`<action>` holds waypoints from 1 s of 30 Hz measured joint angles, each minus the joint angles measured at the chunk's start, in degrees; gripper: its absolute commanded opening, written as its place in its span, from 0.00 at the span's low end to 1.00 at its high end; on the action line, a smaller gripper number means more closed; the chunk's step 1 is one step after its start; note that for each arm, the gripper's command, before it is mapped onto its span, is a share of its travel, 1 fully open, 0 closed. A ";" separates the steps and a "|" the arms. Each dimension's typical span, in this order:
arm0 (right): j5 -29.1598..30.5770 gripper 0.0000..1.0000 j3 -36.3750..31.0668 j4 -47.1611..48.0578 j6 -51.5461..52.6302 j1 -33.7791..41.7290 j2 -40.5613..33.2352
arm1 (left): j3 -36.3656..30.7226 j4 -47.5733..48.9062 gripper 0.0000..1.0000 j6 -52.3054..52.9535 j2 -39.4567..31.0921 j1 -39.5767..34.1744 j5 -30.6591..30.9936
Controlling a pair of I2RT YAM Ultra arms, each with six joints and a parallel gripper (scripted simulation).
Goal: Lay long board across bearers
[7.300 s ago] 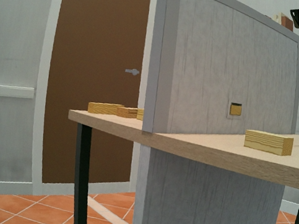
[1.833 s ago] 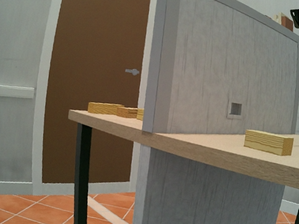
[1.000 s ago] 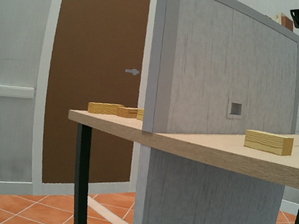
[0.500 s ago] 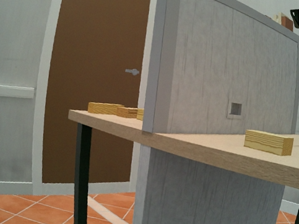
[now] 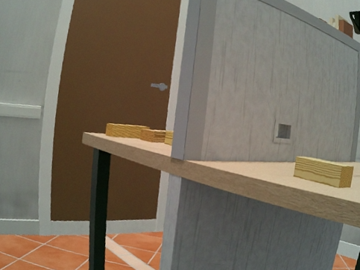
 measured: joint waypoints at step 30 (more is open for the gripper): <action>-0.04 0.77 -1.42 8.72 -0.15 -0.02 2.86 | 0.00 0.00 0.77 0.00 0.00 0.00 0.00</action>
